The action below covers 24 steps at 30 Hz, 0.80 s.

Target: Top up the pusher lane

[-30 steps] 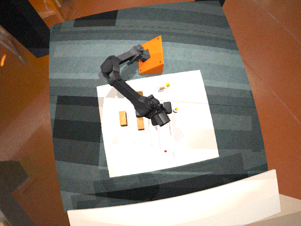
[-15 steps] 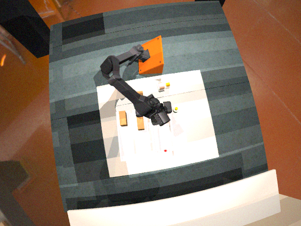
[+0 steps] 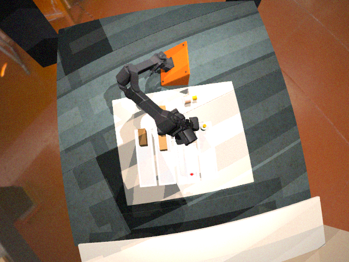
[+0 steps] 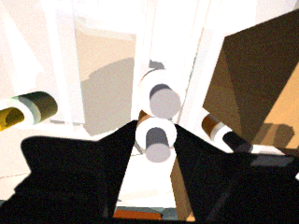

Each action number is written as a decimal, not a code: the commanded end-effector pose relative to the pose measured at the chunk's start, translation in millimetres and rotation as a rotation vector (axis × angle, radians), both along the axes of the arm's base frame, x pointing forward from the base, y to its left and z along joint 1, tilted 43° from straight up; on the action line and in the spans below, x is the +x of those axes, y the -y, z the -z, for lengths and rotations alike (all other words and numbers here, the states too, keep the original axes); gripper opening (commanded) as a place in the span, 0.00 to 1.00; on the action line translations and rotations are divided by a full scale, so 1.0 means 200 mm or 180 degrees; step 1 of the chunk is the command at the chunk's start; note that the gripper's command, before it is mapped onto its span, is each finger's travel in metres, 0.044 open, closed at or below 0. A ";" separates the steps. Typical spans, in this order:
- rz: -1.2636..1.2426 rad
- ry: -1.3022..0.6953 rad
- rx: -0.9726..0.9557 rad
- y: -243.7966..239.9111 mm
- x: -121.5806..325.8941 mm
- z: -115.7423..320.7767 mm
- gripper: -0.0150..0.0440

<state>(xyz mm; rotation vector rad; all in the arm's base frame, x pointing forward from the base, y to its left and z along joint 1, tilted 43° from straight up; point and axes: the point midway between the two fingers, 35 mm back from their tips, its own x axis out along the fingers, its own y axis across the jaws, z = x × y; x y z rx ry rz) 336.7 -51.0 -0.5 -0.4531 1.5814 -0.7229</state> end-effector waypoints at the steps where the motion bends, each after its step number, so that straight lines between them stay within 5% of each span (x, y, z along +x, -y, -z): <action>1: 0.0001 0.0051 -0.0019 0.00 0.01 0.00 0.25; 16: 0.0001 0.0050 -0.0019 0.00 -0.01 0.00 0.25; 24: 0.0001 0.0050 -0.0019 0.00 -0.01 0.00 0.61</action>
